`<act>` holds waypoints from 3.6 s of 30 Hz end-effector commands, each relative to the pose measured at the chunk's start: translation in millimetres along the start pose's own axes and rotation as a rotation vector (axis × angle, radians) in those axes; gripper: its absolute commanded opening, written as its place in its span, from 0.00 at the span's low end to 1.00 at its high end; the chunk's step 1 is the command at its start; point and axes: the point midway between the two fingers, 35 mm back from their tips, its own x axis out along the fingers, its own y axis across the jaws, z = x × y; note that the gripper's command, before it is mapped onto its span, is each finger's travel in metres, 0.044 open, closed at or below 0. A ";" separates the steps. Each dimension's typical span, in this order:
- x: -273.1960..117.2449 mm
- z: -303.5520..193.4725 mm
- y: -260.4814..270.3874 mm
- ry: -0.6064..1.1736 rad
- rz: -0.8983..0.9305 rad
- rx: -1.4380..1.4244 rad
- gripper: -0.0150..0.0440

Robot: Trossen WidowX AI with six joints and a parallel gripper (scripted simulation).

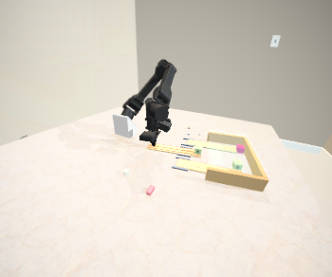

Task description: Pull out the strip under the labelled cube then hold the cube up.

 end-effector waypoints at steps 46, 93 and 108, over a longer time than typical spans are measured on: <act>-42.2 -2.5 -0.8 0.037 0.007 0.012 0.25; -58.5 180.2 2.6 0.030 0.006 0.107 1.00; -49.5 211.0 6.7 0.029 0.006 0.105 0.73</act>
